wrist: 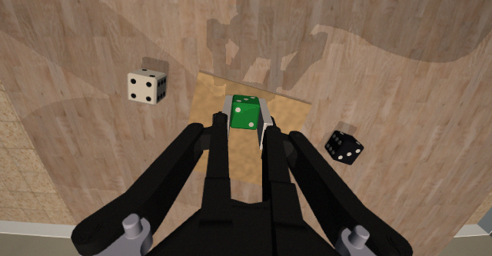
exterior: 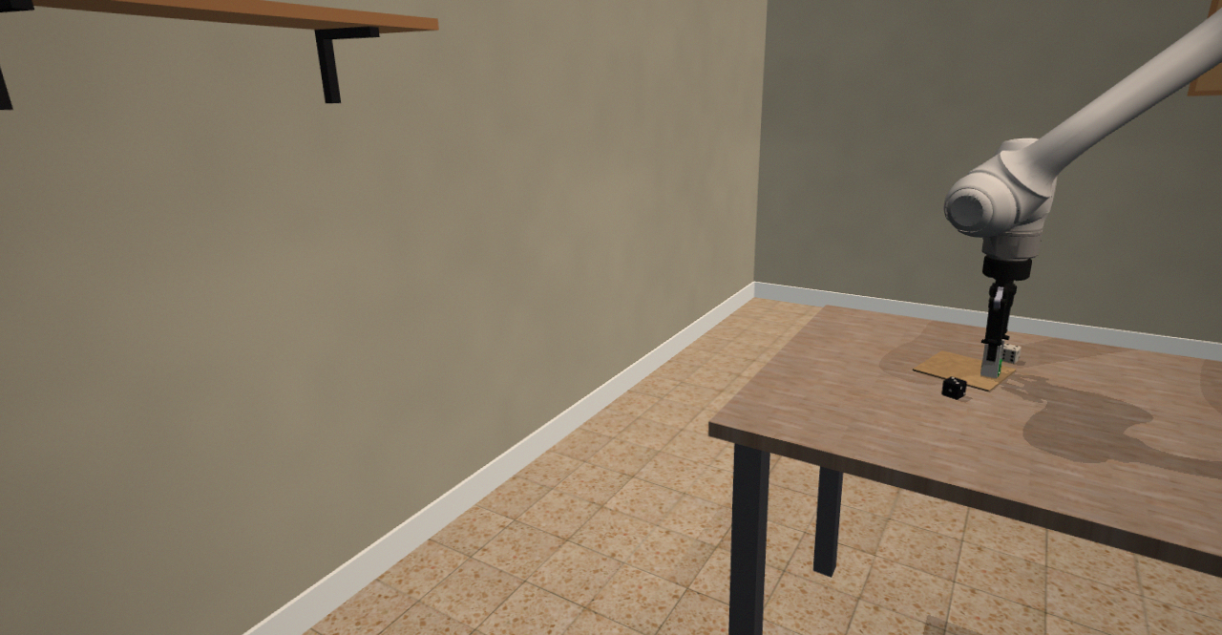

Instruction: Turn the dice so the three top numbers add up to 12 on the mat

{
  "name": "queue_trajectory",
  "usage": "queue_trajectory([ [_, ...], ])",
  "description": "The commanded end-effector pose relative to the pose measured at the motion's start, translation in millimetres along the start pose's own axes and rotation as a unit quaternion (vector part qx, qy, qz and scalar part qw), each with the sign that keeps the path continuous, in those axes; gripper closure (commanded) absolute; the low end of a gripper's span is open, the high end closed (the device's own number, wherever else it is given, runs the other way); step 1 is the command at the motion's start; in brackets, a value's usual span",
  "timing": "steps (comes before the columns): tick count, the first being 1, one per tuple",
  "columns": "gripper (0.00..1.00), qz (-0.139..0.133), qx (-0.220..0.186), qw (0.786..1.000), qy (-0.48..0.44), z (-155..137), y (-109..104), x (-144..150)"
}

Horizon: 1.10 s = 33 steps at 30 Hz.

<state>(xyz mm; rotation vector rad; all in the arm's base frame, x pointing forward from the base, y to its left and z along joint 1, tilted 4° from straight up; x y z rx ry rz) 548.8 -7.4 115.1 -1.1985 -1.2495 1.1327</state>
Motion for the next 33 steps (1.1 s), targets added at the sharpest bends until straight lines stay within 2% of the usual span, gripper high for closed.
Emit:
queue_trajectory([
  [1,0.84,0.000,0.000,1.000,0.000,0.0,-0.1,0.0],
  [11,0.79,0.000,0.000,1.000,0.000,0.0,-0.1,0.0],
  [18,0.72,0.000,0.000,1.000,0.000,0.0,-0.1,0.0],
  [33,0.72,0.000,0.000,1.000,0.000,0.0,-3.0,0.0],
])
Point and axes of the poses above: the point where the finger pads meet when closed, its own y axis out along the fingers, its own x axis across the jaws, z = x × y, the point moved 9 cm from there along -y, back along the fingers, and after that the axes turned 1 degree about y, right-handed, at the moved point
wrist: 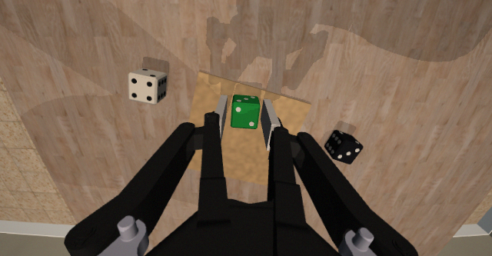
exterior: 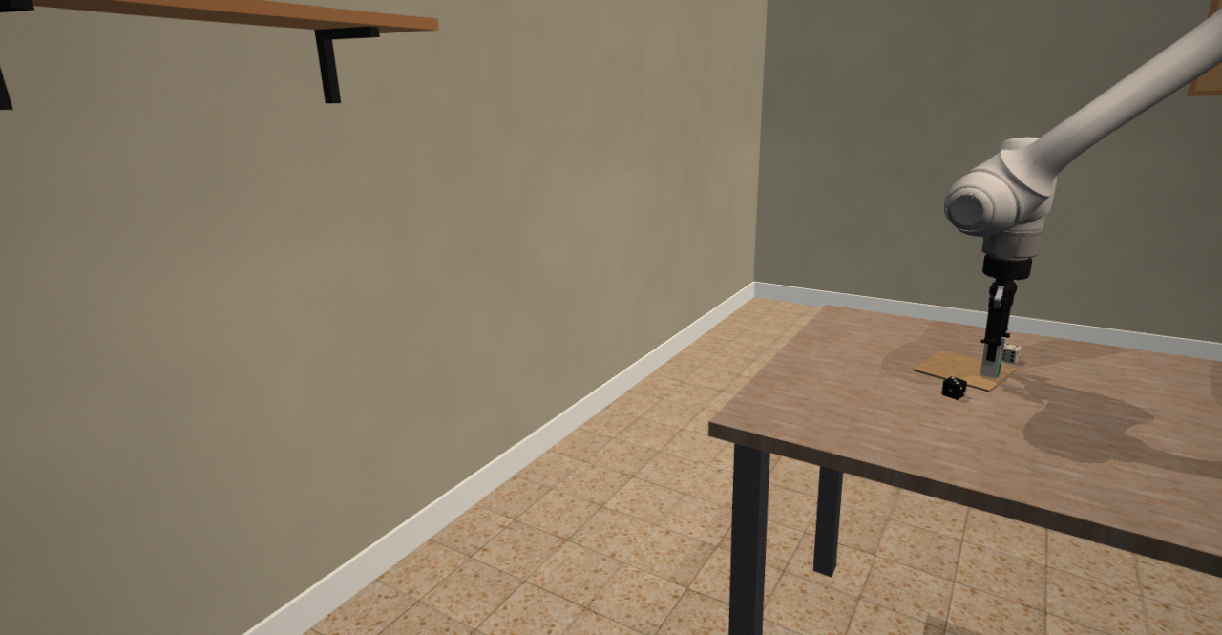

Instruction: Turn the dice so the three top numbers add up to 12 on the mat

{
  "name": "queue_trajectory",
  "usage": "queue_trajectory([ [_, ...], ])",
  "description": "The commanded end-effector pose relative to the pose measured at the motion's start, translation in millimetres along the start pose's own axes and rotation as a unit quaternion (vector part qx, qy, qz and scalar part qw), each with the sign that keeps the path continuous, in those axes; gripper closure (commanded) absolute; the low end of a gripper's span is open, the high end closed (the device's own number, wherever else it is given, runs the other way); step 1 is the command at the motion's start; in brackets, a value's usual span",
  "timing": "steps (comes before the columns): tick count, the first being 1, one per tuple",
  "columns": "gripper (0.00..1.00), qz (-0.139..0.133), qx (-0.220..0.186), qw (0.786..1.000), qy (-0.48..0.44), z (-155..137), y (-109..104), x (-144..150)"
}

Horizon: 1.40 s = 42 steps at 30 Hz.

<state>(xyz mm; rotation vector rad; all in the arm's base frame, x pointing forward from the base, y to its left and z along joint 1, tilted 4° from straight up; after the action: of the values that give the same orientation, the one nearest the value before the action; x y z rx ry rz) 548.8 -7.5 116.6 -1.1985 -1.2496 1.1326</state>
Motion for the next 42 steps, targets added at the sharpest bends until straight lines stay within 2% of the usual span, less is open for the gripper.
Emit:
queue_trajectory([
  [1,0.72,0.000,0.000,1.000,0.000,0,-3,0],
  [8,0.72,0.000,0.000,1.000,0.000,0,-30,0],
  [10,0.72,0.000,0.000,1.000,0.000,0,-30,0],
  [20,0.72,0.000,0.000,1.000,0.000,0,-80,0],
  [29,0.72,0.000,0.000,1.000,0.000,0,-89,0],
  [30,0.00,0.000,0.000,1.000,0.000,0,-89,0],
  [42,0.00,0.000,0.000,1.000,0.000,0,-89,0],
])
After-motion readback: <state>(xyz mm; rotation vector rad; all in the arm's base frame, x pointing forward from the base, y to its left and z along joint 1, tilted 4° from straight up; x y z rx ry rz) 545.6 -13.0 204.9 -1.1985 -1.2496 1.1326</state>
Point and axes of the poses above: the point where the finger pads meet when closed, its own y axis out along the fingers, its own x axis across the jaws, z = x × y, the point moved 9 cm from there along -y, back along the fingers, and after that the axes turned 1 degree about y, right-handed, at the moved point
